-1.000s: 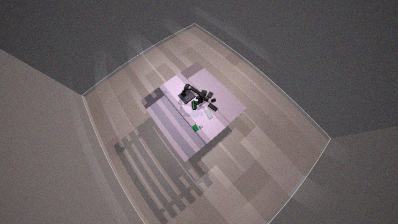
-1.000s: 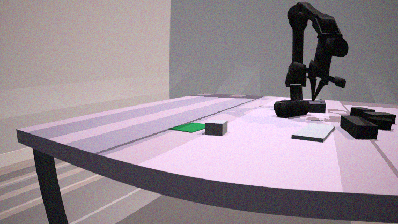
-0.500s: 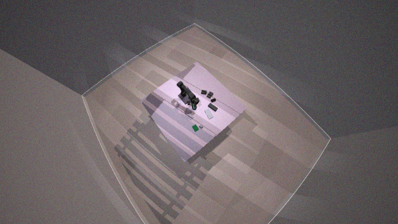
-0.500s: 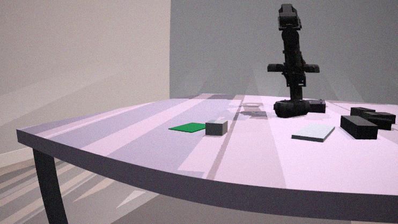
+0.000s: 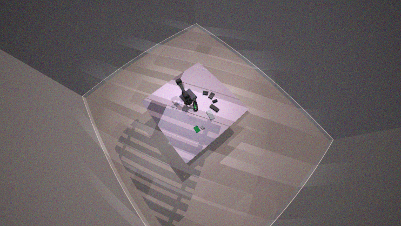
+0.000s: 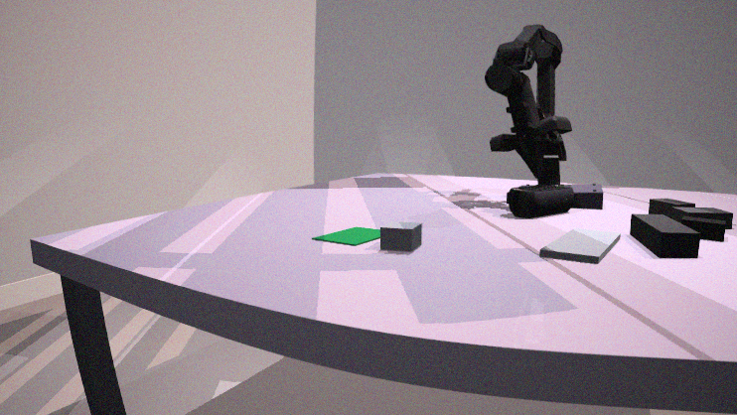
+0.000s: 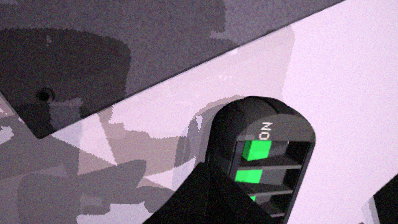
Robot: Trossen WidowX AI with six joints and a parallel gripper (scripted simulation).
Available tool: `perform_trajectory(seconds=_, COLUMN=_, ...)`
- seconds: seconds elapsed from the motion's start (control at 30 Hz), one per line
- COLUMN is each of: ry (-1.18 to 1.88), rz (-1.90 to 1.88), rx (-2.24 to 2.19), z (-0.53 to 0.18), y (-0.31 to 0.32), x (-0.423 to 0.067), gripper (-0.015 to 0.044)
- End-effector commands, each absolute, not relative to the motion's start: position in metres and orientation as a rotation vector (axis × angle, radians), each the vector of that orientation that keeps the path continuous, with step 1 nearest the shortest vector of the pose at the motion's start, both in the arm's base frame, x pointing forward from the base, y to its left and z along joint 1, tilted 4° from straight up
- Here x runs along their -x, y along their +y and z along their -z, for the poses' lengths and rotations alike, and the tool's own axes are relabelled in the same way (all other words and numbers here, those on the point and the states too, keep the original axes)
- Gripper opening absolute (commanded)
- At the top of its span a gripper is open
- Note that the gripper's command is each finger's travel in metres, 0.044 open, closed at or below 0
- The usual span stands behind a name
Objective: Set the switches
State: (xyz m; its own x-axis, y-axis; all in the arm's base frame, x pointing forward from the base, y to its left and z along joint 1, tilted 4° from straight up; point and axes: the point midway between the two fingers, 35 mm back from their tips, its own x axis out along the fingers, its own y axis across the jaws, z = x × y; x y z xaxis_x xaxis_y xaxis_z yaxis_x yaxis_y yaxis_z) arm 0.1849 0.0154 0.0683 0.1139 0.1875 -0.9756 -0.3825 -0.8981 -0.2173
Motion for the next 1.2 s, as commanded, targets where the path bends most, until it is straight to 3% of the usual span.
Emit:
perform_trajectory(seconds=0.0, ry=0.173, rz=-1.812, rx=1.977, z=-0.067, y=0.015, x=-0.181, gripper=0.0000)
perform_trajectory(seconds=0.83, ry=0.180, rz=-1.820, rx=1.980, z=-0.067, y=0.015, x=-0.182, gripper=0.0000)
perform_trajectory(seconds=1.17, ry=0.332, rz=-1.881, rx=2.035, z=-0.076, y=0.037, x=-0.189, gripper=0.0262)
